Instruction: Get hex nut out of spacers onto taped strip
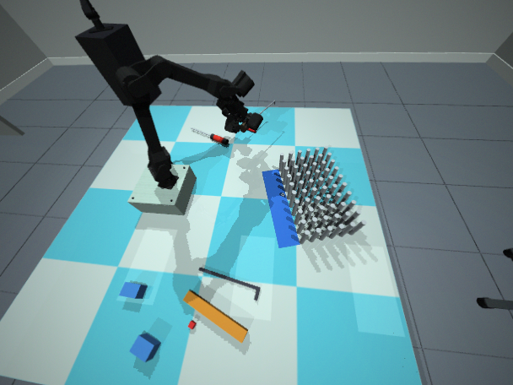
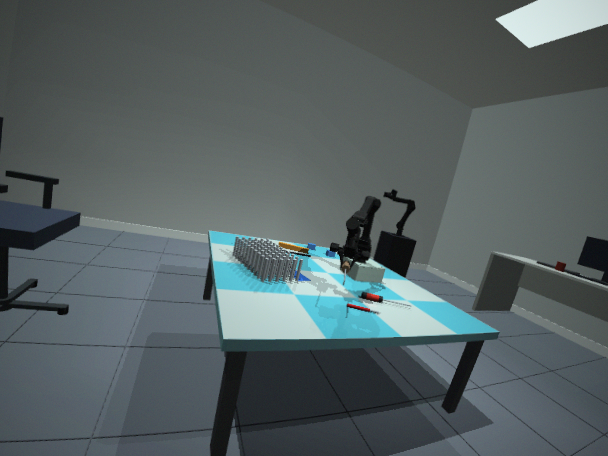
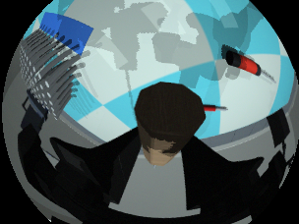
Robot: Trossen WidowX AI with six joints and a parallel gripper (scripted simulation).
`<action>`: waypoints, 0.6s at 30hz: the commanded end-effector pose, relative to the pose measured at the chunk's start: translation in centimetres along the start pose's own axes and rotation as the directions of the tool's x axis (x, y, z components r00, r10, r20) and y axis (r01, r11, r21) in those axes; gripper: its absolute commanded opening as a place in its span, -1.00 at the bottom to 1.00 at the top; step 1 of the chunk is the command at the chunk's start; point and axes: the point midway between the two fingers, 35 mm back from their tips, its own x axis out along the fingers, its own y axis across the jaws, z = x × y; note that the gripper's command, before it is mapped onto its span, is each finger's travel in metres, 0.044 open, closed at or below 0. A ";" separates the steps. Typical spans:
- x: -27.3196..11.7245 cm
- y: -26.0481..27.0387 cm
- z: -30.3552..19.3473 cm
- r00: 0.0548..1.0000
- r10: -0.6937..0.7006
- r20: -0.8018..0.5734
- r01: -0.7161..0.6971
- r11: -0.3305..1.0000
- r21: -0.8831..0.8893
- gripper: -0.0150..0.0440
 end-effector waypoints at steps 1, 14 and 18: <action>0.4 0.1 0.0 1.000 0.004 -0.005 -0.004 1.000 0.004 -0.49; 1.8 0.1 0.7 1.000 0.004 -0.005 -0.004 1.000 0.004 -0.49; 2.3 0.1 0.9 1.000 0.004 -0.005 -0.004 1.000 0.004 -0.49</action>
